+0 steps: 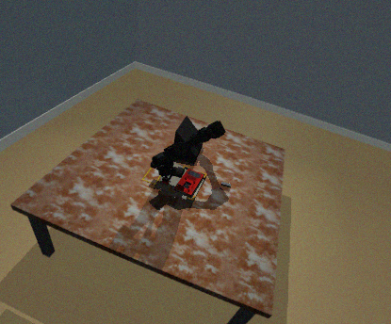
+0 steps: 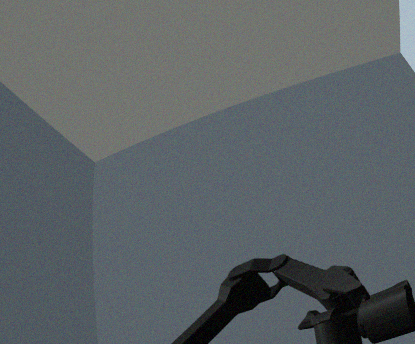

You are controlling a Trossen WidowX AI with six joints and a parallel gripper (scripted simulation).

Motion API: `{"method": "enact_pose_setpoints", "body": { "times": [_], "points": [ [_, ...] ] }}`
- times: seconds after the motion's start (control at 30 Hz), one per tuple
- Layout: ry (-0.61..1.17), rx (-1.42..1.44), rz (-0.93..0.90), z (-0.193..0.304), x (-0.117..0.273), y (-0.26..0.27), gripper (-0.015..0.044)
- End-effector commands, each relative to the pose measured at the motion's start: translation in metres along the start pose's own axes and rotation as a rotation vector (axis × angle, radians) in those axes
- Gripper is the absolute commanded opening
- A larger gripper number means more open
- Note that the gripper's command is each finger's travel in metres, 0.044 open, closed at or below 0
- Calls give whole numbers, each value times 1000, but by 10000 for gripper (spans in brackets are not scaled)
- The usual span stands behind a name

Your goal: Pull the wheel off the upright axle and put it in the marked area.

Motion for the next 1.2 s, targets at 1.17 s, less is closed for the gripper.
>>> {"method": "enact_pose_setpoints", "body": {
  "times": [1.17],
  "points": [
    [-3, 1, 1, 0, 13, 0, 0]
  ]
}}
Point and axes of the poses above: the point midway between the two fingers, 35 mm back from their tips, its own x axis back along the fingers, its own y axis across the jaws, z = x × y, the point moved 9 cm from there along x, back along the fingers, and after that the axes turned 9 degrees about -x, right-handed, at the moved point
